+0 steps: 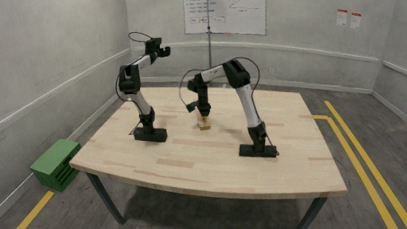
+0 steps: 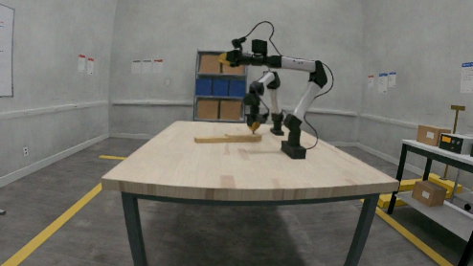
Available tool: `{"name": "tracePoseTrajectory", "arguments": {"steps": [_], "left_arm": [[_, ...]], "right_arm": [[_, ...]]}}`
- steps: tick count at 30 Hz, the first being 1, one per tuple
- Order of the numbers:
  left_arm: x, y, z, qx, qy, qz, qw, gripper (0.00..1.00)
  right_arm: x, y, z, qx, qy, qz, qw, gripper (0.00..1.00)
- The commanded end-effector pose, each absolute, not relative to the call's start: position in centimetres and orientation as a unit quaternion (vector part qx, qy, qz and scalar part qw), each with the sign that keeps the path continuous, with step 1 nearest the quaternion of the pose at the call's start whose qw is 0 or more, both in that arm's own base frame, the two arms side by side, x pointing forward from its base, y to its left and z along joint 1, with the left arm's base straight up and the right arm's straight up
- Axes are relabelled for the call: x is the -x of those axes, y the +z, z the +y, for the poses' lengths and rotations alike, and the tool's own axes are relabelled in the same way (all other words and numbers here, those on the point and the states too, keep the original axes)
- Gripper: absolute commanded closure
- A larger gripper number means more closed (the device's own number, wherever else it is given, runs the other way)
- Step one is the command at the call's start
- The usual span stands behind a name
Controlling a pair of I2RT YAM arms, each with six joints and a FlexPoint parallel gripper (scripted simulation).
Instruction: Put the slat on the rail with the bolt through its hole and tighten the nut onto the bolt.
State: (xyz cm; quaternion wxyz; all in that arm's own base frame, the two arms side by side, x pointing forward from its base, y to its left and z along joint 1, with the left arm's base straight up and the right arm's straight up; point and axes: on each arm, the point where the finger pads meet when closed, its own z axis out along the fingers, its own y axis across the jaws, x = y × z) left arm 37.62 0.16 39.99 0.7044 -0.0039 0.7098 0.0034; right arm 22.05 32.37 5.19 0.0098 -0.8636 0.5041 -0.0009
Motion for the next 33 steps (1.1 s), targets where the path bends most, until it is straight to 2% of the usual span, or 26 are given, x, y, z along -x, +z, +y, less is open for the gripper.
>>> {"name": "tracePoseTrajectory", "arguments": {"steps": [1, 33], "left_arm": [[-37.4, 40.7, 0.0, 0.000, 0.000, 0.703, 0.711, 0.00], [-37.4, 40.7, 0.0, 0.000, 0.000, 0.703, 0.711, 0.00]], "right_arm": [[-22.2, 4.7, 32.4, 0.861, 0.000, 0.509, 0.006, 0.86], [-23.2, 8.2, 31.7, 0.862, -0.001, 0.506, 0.006, 0.86]]}}
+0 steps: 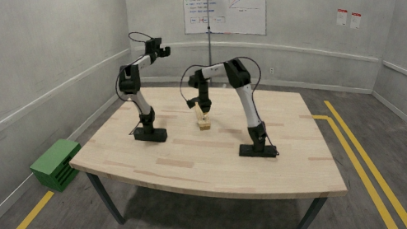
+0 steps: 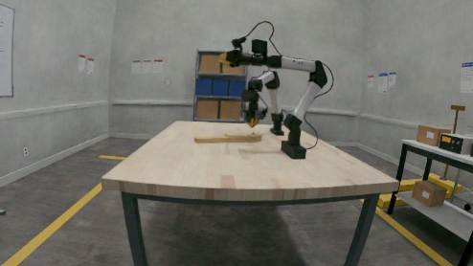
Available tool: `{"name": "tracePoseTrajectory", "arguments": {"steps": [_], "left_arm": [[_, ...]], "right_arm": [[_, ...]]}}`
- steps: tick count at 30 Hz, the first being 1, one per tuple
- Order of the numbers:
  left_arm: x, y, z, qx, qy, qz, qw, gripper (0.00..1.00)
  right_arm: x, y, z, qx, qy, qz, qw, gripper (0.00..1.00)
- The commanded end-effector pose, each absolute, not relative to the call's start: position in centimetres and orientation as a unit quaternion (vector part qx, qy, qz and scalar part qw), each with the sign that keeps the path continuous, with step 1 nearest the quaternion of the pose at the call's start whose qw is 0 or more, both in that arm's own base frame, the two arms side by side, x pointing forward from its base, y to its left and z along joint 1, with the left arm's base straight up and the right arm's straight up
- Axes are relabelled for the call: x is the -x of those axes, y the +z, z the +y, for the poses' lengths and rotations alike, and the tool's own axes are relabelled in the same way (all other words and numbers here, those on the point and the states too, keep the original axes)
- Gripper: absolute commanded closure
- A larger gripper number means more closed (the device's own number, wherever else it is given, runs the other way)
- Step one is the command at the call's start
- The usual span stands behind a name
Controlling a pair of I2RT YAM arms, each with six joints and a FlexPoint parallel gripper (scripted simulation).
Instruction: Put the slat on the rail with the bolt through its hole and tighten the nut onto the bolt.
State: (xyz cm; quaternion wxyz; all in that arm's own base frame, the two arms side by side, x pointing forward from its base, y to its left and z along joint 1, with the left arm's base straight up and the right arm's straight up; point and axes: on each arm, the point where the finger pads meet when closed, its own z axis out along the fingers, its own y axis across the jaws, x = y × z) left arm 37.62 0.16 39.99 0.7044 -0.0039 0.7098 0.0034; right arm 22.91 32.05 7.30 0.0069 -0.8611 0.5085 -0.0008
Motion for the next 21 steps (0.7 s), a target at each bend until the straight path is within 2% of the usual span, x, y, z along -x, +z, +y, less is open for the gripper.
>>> {"name": "tracePoseTrajectory", "arguments": {"steps": [1, 21], "left_arm": [[-37.4, 40.7, 0.0, 0.000, 0.000, 0.703, 0.711, 0.00], [-37.4, 40.7, 0.0, 0.000, 0.000, 0.703, 0.711, 0.00]], "right_arm": [[-23.2, 8.2, 31.7, 0.862, -0.001, 0.506, 0.006, 0.86], [-23.5, 9.4, 31.4, 0.863, -0.001, 0.505, 0.012, 0.86]]}}
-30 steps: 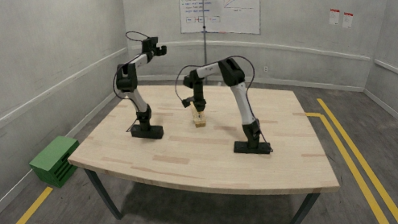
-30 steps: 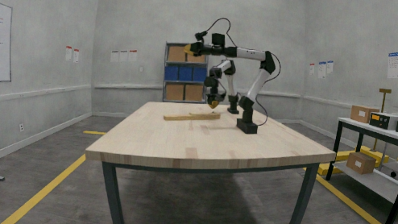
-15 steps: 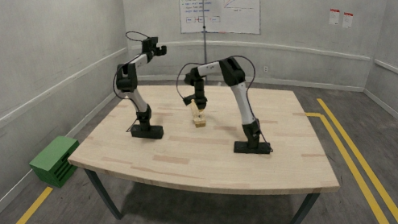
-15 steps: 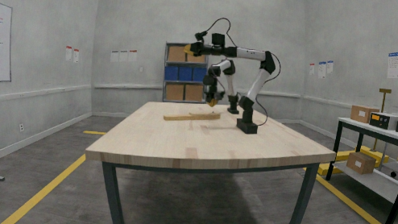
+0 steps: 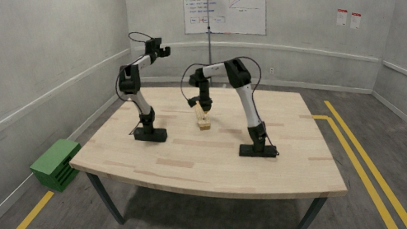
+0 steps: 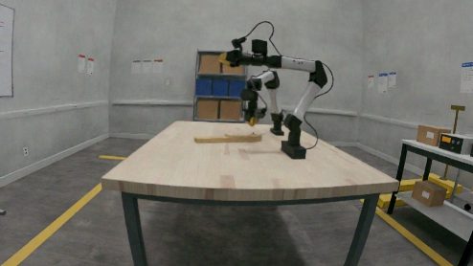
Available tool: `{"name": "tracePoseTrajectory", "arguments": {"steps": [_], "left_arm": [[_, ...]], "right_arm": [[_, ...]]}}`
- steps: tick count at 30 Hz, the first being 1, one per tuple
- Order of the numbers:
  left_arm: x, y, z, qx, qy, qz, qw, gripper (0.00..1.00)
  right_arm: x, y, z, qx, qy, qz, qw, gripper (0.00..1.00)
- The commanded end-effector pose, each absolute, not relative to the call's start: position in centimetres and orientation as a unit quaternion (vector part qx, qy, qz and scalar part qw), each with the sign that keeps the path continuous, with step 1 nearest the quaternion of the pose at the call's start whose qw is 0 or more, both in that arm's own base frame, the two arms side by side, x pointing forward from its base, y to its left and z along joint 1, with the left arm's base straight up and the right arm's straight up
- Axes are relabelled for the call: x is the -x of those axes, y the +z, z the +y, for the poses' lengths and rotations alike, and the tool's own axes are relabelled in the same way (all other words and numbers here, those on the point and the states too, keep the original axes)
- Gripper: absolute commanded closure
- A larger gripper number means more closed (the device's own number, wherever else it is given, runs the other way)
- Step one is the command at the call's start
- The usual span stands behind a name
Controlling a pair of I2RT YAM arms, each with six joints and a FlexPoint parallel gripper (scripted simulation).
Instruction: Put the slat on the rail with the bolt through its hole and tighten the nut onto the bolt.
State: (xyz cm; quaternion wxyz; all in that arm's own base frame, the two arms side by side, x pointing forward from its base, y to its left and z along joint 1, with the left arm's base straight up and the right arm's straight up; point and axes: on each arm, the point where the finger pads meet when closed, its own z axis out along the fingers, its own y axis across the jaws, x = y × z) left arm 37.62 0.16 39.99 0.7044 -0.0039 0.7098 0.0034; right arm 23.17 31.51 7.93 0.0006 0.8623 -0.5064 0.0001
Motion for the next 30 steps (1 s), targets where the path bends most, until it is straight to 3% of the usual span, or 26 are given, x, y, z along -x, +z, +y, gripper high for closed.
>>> {"name": "tracePoseTrajectory", "arguments": {"steps": [1, 30], "left_arm": [[-37.4, 40.7, 0.0, 0.000, 0.000, 0.703, 0.711, 0.00], [-37.4, 40.7, 0.0, 0.000, 0.000, 0.703, 0.711, 0.00]], "right_arm": [[-23.5, 9.4, 31.4, -0.863, 0.001, -0.505, -0.012, 0.86], [-21.9, 9.1, 32.2, -0.861, 0.000, -0.509, -0.007, 0.86]]}}
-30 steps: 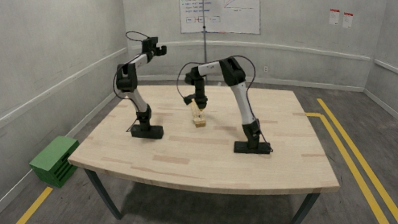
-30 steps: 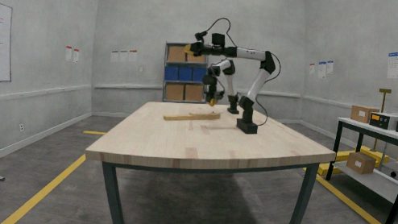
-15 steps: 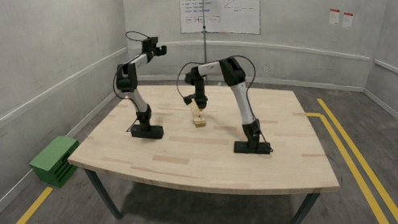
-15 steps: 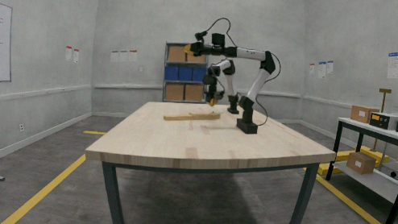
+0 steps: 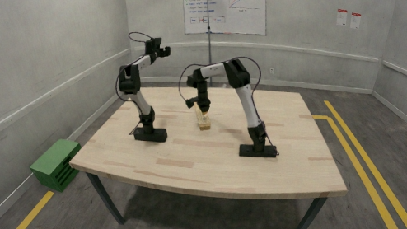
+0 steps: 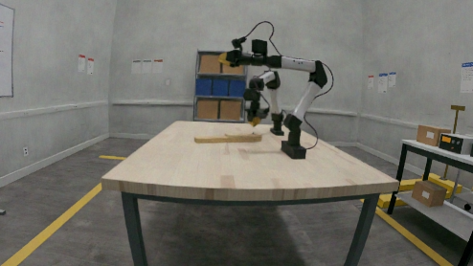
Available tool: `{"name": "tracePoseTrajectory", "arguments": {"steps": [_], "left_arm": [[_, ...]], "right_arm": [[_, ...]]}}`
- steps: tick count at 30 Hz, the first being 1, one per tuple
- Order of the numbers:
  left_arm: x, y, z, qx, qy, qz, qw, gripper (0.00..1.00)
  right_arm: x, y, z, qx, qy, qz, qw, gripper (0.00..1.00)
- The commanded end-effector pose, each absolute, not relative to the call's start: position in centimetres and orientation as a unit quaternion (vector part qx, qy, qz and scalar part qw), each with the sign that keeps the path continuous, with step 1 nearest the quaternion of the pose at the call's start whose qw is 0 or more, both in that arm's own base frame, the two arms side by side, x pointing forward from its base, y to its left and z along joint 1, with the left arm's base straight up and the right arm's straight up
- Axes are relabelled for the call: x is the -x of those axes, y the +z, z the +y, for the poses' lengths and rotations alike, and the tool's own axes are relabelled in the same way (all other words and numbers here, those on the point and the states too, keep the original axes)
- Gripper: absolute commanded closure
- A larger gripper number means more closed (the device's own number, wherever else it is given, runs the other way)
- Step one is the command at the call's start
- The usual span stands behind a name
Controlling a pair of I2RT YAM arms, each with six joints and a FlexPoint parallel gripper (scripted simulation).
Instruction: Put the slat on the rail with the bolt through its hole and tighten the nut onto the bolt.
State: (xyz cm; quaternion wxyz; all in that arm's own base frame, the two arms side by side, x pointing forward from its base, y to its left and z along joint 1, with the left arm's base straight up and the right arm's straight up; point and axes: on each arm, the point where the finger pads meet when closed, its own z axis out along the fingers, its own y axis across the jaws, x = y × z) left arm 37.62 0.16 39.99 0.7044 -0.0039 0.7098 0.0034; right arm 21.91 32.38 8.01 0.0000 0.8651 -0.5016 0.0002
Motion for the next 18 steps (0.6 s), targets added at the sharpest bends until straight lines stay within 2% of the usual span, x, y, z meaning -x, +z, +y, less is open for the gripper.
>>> {"name": "tracePoseTrajectory", "arguments": {"steps": [1, 18], "left_arm": [[-37.44, 40.66, 0.00, 0.000, 0.000, 0.703, 0.711, 0.00], [-37.44, 40.66, 0.00, 0.000, 0.000, 0.703, 0.711, 0.00]], "right_arm": [[-21.86, 9.10, 32.18, -0.861, 0.000, -0.509, -0.007, 0.86], [-22.06, 8.30, 32.37, -0.862, 0.000, -0.506, -0.005, 0.86]]}}
